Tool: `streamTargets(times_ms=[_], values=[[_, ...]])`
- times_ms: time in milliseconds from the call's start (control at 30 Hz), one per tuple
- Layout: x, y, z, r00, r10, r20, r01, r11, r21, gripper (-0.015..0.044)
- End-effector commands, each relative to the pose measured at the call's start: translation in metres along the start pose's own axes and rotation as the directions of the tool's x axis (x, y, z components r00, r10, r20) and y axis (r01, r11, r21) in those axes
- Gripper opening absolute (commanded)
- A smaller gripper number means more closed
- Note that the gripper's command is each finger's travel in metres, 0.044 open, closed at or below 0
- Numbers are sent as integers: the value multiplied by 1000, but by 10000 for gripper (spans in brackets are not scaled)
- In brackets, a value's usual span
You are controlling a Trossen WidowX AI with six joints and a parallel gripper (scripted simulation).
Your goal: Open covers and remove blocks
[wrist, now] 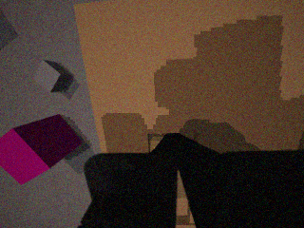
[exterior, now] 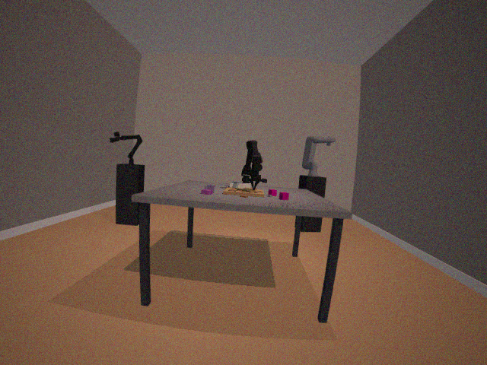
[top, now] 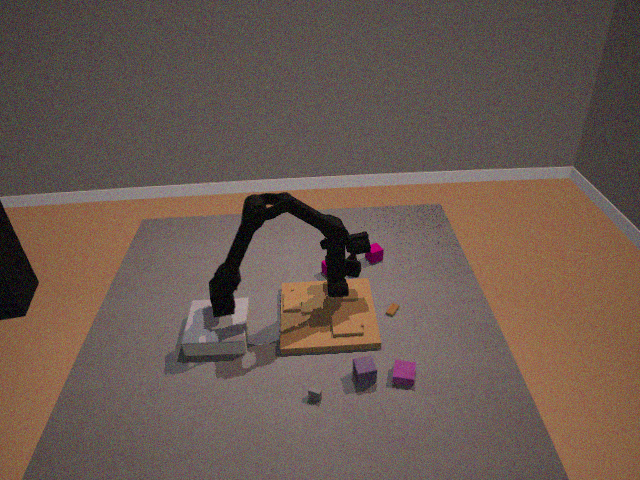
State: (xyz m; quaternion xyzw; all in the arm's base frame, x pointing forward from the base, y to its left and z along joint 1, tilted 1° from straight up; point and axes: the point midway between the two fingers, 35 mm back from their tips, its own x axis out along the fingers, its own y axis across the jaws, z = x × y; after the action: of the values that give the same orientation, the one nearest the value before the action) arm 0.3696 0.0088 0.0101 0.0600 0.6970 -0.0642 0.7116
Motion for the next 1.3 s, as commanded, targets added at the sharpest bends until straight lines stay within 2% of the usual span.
streamTargets(times_ms=[0,600,1267], values=[[0,1,5,1000,3,3,-3,1000,-4,0],[0,0,21,1000,3,4,-3,1000,-4,0],[-26,0,26,1000,3,5,-3,1000,-4,0]])
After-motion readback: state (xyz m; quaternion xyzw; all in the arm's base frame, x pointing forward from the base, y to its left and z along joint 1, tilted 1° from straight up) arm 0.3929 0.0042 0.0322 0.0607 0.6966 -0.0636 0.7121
